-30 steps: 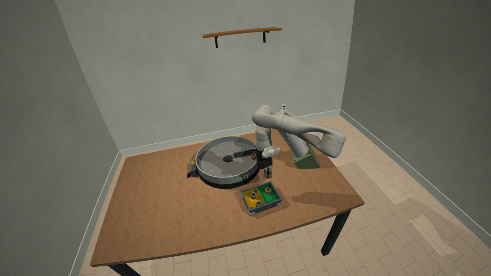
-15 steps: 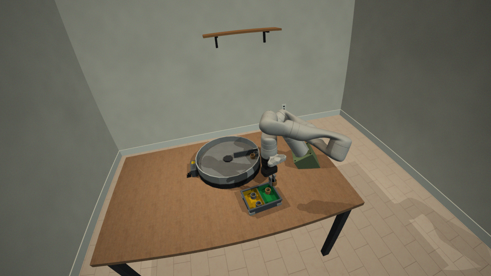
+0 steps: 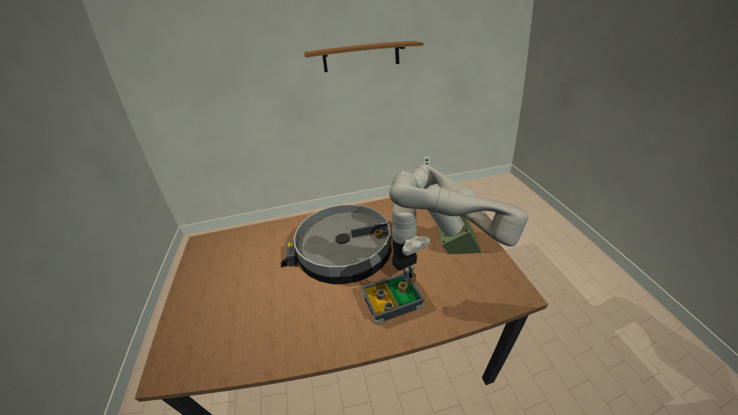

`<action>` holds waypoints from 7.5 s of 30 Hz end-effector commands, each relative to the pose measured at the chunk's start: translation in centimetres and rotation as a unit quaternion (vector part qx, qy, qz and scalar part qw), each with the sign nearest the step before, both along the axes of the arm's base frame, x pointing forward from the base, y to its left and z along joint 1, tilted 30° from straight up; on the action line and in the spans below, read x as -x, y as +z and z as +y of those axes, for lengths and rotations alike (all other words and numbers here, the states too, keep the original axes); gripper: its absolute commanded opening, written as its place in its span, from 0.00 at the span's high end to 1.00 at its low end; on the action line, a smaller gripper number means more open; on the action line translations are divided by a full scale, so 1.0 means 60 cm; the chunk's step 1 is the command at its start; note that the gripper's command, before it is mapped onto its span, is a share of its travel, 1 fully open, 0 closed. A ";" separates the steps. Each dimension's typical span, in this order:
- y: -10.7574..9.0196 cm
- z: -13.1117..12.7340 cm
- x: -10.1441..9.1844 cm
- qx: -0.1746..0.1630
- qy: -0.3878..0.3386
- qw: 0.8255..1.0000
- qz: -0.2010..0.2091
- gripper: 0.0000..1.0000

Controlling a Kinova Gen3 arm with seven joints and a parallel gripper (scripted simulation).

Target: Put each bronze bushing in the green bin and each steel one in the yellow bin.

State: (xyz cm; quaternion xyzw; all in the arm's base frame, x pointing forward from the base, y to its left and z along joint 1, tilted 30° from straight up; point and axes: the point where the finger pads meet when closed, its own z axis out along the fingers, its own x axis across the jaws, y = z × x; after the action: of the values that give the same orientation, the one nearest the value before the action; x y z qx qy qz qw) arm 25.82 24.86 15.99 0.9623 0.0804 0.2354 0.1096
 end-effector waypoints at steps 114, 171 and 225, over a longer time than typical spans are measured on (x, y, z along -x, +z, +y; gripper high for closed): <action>-0.172 -0.040 -0.091 0.004 -0.004 1.000 0.000 1.00; -0.178 -0.042 -0.095 0.004 -0.004 1.000 0.000 0.58; -0.170 -0.040 -0.092 0.004 -0.004 1.000 0.000 0.58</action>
State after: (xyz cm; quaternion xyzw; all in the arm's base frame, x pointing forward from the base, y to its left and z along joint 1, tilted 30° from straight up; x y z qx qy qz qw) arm 31.37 22.40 5.71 0.9623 0.0769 0.2341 0.1154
